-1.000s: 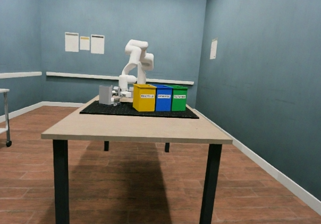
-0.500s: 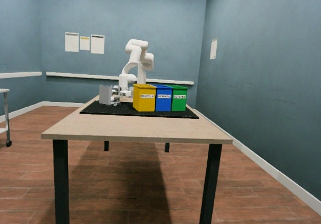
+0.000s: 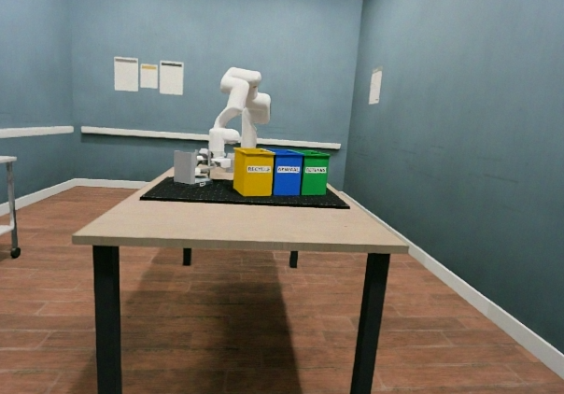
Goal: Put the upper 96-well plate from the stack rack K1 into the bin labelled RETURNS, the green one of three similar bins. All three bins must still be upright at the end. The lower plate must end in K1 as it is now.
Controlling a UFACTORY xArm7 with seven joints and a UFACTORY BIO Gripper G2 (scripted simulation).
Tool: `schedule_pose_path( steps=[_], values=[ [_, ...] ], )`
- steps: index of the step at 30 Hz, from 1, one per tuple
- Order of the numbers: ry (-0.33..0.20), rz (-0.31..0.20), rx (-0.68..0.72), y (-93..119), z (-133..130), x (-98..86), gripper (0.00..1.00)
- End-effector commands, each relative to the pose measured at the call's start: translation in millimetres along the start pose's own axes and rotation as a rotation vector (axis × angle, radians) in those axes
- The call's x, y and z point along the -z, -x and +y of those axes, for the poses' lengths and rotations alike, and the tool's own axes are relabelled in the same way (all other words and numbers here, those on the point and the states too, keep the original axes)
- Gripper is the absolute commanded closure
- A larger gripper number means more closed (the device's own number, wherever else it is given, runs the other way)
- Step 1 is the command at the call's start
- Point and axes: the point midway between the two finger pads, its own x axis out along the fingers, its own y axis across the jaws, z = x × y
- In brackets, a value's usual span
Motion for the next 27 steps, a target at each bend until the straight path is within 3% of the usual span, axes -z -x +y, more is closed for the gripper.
schedule_pose_path(
  steps=[1,7,27],
  values=[
    [0.0,-0.002,0.0,-1,0,-2.0,1.0],
    [0.0,-0.002,0.0,-1,0,-2.0,1.0],
    [0.0,-0.002,0.0,-1,0,-32.0,1.0]
  ],
)
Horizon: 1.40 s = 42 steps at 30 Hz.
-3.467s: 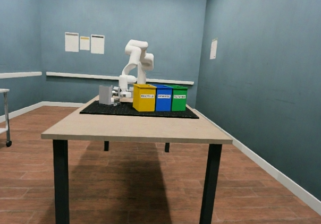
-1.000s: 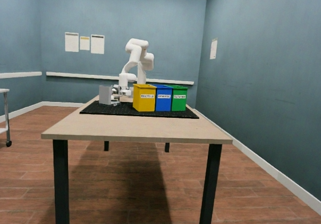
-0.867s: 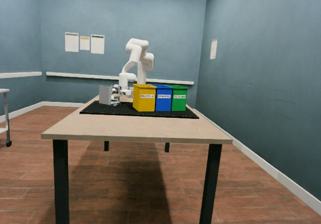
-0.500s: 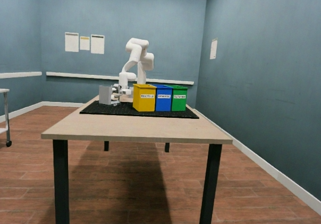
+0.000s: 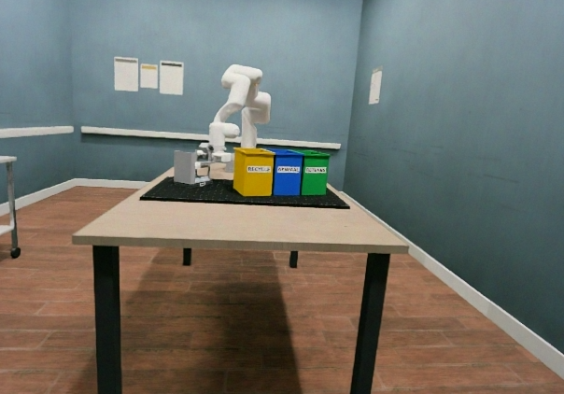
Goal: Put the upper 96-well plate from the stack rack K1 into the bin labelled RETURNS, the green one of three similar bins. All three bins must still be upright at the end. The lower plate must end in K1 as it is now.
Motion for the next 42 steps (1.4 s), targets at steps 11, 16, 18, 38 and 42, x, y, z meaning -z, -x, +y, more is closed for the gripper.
schedule_pose_path(
  steps=[11,16,18,38,42],
  values=[
    [0.0,-0.002,0.0,-1,0,-23.3,1.0],
    [0.0,-0.002,0.0,-1,0,-28.3,1.0],
    [0.0,-0.002,0.0,-1,0,-31.6,1.0],
    [0.0,-0.002,0.0,-1,0,-61.6,1.0],
    [0.0,-0.002,0.0,-1,0,-68.3,1.0]
  ],
)
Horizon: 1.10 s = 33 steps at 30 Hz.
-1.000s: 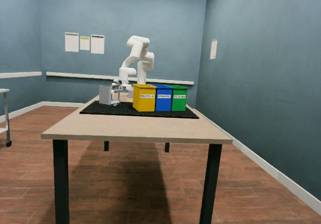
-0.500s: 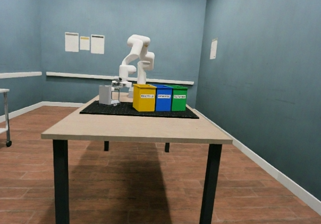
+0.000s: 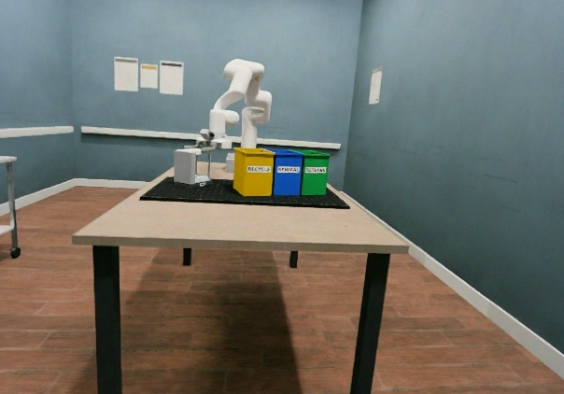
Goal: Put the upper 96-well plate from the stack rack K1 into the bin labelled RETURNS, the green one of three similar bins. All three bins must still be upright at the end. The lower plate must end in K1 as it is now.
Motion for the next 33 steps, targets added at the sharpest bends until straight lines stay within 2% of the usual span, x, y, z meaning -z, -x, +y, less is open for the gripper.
schedule_pose_path(
  steps=[1,33],
  values=[
    [0.0,-0.002,0.0,-1,0,-6.9,1.0],
    [0.0,-0.002,0.0,-1,0,-53.6,1.0]
  ],
)
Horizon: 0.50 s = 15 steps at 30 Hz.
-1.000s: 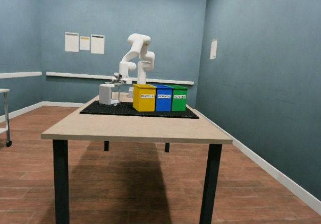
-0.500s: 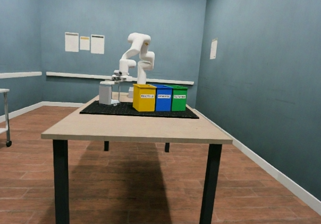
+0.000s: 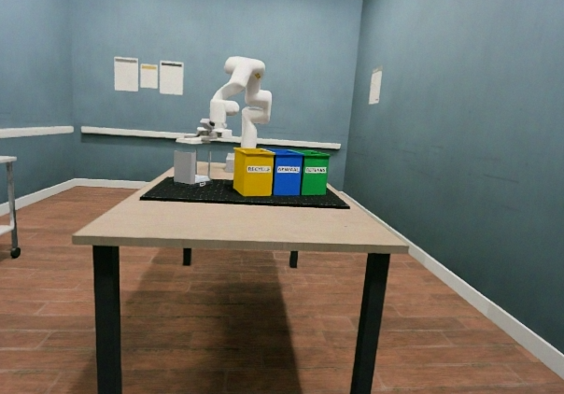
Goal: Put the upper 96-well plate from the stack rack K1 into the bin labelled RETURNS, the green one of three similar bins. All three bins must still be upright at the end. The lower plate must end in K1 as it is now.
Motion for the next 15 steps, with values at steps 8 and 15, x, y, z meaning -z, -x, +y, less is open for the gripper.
schedule_pose_path(
  steps=[8,15],
  values=[
    [-0.001,-0.002,0.0,-1,0,-15.4,1.0],
    [-0.001,-0.002,0.0,-1,0,-25.7,1.0]
  ],
)
